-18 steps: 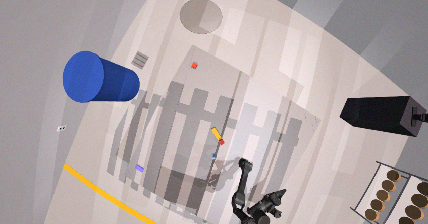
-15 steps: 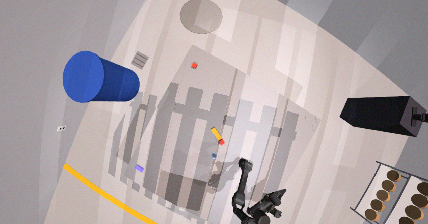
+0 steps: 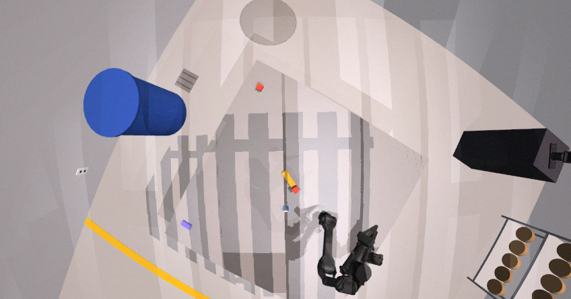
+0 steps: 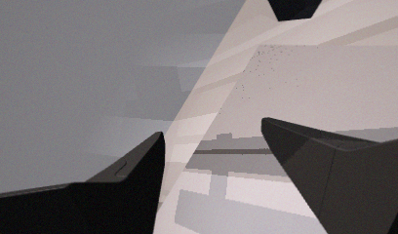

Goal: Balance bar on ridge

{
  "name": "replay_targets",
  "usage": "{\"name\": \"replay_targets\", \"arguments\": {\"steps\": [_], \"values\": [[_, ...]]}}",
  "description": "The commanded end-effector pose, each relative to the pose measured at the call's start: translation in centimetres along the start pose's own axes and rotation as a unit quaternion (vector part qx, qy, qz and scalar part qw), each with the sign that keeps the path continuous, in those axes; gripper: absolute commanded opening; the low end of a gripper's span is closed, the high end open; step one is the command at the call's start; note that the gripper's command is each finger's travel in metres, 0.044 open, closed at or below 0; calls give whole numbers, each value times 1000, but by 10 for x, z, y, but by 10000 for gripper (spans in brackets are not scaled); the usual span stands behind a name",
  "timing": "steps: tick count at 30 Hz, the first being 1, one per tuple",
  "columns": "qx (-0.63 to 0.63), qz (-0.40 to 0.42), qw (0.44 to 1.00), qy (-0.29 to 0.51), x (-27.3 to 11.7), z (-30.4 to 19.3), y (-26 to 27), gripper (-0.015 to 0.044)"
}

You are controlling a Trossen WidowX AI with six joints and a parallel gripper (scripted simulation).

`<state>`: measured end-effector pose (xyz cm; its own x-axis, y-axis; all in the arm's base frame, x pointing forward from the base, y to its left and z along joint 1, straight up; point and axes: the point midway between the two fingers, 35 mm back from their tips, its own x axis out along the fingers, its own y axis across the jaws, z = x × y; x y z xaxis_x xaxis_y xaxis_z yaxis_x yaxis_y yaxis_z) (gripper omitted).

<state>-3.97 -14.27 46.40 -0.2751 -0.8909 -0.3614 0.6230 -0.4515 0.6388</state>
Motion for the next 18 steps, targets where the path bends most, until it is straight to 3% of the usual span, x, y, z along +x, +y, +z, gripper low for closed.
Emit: {"name": "replay_targets", "arguments": {"steps": [1,18], "values": [[-51,8,997,50,21,-22,14,315],[-206,42,955,211,63,-113,53,315]]}}
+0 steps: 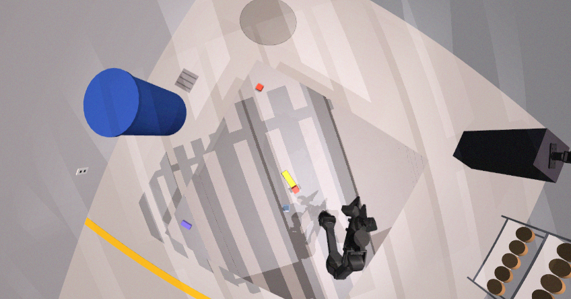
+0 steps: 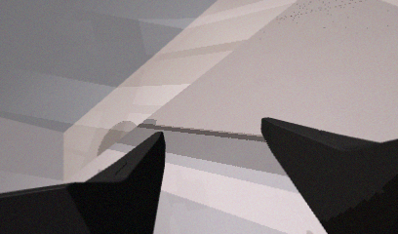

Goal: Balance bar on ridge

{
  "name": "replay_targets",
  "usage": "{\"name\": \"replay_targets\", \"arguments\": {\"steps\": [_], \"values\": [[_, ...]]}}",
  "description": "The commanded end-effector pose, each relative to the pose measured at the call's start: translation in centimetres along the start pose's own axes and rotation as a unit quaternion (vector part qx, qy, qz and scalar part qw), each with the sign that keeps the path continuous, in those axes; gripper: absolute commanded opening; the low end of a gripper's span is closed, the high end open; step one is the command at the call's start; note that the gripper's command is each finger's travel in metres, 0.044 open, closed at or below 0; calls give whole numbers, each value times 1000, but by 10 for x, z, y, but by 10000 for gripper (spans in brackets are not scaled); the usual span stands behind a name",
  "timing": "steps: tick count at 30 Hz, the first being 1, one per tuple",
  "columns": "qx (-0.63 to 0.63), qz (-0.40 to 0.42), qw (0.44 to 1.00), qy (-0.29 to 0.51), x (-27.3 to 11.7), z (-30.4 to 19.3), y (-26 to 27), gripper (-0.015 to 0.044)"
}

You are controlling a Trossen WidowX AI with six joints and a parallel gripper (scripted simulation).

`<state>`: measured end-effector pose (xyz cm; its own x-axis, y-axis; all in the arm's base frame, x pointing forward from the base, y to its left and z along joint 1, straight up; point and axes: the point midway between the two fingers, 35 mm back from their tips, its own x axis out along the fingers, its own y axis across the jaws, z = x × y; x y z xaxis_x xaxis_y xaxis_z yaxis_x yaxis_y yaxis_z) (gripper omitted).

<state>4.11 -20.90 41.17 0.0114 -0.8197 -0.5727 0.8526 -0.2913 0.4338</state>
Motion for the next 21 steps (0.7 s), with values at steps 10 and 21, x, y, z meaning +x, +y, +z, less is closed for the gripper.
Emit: {"name": "replay_targets", "arguments": {"steps": [10,21], "values": [[-157,31,979,130,46,-66,48,315],[-290,58,928,229,68,-136,79,315]]}}
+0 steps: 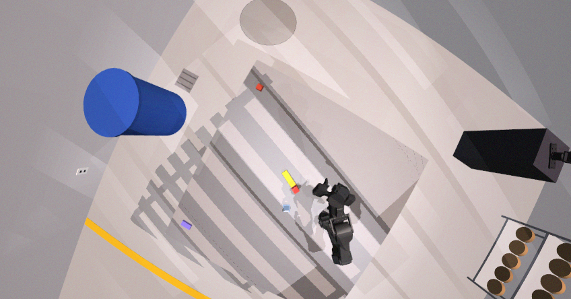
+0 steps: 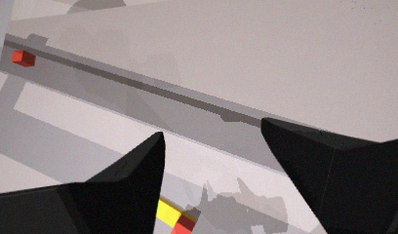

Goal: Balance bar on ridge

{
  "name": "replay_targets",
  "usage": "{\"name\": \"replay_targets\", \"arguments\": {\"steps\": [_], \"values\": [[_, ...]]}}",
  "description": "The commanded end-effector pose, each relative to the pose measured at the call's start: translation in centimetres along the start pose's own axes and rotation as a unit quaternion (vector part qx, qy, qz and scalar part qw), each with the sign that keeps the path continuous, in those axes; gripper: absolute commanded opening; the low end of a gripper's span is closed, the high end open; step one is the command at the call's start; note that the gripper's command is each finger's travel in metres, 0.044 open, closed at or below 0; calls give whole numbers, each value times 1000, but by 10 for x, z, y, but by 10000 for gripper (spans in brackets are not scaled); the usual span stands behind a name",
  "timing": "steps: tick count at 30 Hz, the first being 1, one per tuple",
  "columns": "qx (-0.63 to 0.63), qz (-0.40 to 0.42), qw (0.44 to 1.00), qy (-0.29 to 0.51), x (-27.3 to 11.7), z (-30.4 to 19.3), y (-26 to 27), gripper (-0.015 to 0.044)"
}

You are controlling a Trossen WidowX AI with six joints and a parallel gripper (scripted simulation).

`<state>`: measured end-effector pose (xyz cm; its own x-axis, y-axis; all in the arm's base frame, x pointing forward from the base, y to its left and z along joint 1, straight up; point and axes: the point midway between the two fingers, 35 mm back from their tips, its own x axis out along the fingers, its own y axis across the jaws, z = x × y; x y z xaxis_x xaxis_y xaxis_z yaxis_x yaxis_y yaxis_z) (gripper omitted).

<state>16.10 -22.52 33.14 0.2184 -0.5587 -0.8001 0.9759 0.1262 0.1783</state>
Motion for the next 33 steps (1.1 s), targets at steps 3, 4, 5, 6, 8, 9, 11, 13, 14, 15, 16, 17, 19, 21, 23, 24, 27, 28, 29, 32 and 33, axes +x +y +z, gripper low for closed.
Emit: {"name": "replay_targets", "arguments": {"steps": [3,4,5,6,8,9,11,13,14,15,16,17,19,21,23,24,27,28,29,32,33], "values": [[-83,14,994,65,28,-27,30,315],[-97,16,992,74,32,-32,35,315],[-112,18,990,84,36,-36,40,315],[-126,20,987,93,39,-41,45,315],[-154,25,981,111,46,-50,54,315],[-168,27,978,120,50,-55,58,315],[-197,32,970,137,56,-66,67,315],[-224,36,961,155,62,-77,75,315],[-238,39,957,162,65,-83,79,315],[-251,41,952,169,68,-88,83,315],[-265,43,947,177,70,-94,87,315],[-278,45,942,184,73,-100,91,315],[-304,50,931,198,78,-112,98,315],[-330,54,918,212,83,-124,104,315],[-355,58,905,226,87,-137,110,315],[-367,60,898,234,88,-143,113,315],[-403,65,876,258,93,-163,120,315],[-414,67,868,266,95,-169,122,315],[-426,68,860,274,96,-176,124,315],[-457,73,836,295,100,-195,129,315],[-462,73,832,299,100,-198,130,315]]}}
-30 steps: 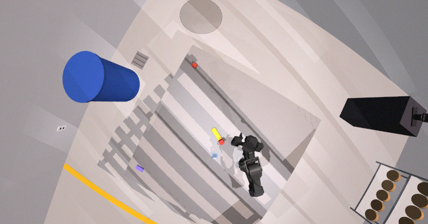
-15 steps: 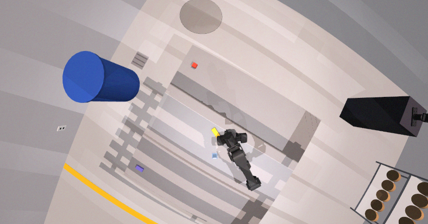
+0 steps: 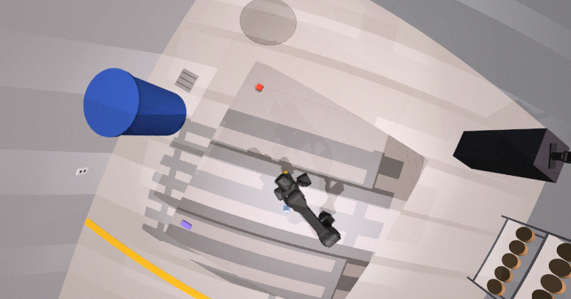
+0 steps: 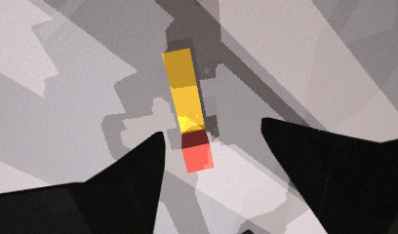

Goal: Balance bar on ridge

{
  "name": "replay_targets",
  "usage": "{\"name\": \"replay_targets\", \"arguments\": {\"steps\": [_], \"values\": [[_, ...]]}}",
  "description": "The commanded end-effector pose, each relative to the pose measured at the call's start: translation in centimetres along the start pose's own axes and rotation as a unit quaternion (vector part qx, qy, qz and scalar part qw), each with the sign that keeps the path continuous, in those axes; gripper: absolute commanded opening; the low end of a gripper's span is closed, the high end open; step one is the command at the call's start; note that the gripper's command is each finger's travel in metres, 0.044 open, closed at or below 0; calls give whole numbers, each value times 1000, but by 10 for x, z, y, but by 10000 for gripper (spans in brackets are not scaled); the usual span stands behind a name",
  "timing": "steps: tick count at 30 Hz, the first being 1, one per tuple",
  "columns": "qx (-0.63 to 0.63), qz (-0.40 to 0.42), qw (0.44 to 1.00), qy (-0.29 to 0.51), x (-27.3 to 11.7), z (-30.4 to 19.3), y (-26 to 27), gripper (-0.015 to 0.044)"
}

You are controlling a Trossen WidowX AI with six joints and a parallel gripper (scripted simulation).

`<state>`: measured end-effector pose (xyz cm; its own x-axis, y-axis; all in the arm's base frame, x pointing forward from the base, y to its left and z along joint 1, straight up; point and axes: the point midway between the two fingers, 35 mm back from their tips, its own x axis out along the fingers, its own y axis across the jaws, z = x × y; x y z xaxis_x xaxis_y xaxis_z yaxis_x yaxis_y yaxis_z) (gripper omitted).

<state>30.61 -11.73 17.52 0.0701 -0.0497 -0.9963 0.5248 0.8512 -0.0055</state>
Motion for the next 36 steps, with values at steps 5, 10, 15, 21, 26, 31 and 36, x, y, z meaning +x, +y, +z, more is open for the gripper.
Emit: {"name": "replay_targets", "arguments": {"steps": [5,10,15,21,26,31,36], "values": [[-38,7,999,30,14,-6,15,315],[-38,7,999,30,31,-5,16,315],[-38,7,999,30,65,-6,16,315],[-38,7,999,30,100,-11,16,315],[-38,7,999,30,101,-12,16,315],[-38,7,999,30,106,-12,16,315],[-38,7,999,30,115,-12,16,315]]}}
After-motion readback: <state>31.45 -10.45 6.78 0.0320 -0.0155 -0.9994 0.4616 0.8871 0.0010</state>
